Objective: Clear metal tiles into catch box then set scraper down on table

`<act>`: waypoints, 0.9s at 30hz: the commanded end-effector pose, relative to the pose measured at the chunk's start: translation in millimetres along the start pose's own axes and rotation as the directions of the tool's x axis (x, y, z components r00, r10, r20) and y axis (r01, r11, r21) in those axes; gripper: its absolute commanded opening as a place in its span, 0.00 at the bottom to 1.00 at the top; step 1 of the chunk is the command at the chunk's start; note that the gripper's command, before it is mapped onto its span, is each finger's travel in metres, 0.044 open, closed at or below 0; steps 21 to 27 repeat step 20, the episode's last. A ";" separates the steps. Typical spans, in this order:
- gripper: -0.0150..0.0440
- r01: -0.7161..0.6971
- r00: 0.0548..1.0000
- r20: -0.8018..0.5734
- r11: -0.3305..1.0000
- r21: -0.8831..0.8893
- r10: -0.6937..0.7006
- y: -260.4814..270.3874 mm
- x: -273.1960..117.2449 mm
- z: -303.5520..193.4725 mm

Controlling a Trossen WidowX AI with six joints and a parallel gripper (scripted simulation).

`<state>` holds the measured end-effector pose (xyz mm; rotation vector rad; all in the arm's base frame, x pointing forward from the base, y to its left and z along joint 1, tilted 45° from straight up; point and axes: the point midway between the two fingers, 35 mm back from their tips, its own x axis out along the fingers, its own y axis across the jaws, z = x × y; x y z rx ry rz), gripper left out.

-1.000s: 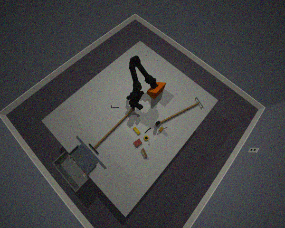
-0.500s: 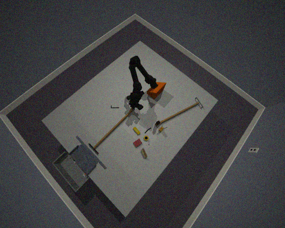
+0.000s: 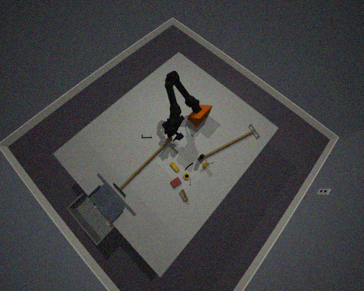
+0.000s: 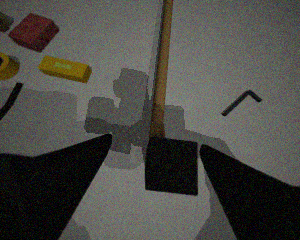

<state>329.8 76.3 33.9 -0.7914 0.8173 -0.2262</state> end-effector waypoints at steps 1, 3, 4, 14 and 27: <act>1.00 -0.002 1.000 0.007 1.000 0.010 0.002 2.3 -9.9 8.3; 1.00 -0.005 1.000 0.005 1.000 0.010 0.005 3.6 -14.5 10.7; 1.00 -0.006 1.000 0.004 1.000 0.011 0.006 4.3 -16.9 11.8; 1.00 -0.014 1.000 -0.004 1.000 0.012 0.014 8.6 -42.2 22.5; 1.00 -0.015 1.000 -0.006 1.000 0.012 0.015 9.6 -58.6 27.9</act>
